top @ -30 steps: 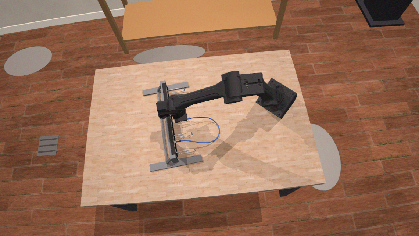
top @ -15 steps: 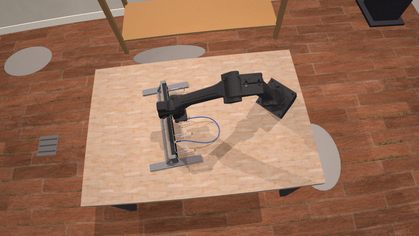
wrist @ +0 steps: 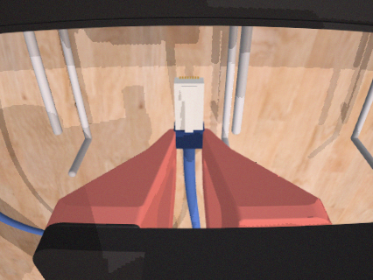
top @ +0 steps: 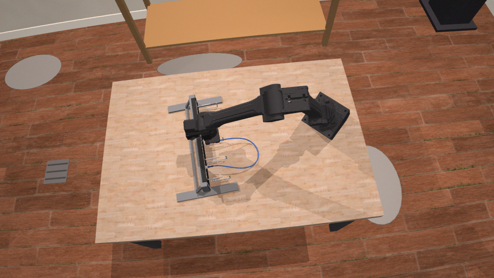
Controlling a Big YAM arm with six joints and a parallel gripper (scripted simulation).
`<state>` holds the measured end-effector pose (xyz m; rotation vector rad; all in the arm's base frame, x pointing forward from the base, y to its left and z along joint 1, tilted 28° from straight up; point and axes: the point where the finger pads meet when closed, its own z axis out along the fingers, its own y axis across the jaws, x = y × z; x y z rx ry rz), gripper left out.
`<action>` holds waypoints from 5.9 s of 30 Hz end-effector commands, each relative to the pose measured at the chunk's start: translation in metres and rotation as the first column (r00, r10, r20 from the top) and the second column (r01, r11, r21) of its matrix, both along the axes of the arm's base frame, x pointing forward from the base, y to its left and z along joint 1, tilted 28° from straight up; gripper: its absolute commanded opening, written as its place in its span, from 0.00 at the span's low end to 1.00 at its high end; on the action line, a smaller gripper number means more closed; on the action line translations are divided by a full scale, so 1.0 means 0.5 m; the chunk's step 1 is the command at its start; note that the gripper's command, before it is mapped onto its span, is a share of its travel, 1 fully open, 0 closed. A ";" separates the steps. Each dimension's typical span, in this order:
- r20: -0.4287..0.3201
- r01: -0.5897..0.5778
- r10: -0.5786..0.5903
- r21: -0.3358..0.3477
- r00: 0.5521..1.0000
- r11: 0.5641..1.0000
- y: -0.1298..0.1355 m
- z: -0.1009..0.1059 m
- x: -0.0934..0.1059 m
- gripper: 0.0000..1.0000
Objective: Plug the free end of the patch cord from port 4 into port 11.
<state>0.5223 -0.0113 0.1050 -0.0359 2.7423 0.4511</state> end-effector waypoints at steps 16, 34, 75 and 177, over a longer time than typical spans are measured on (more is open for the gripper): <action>0.019 -0.007 0.007 -0.002 1.000 1.000 0.013 0.041 0.068 0.00; 0.025 -0.007 0.007 -0.002 1.000 1.000 0.013 0.044 0.074 0.00; 0.010 -0.008 0.008 0.000 1.000 1.000 0.015 0.036 0.069 0.00; 0.005 -0.008 0.008 0.000 1.000 1.000 0.016 0.032 0.069 0.00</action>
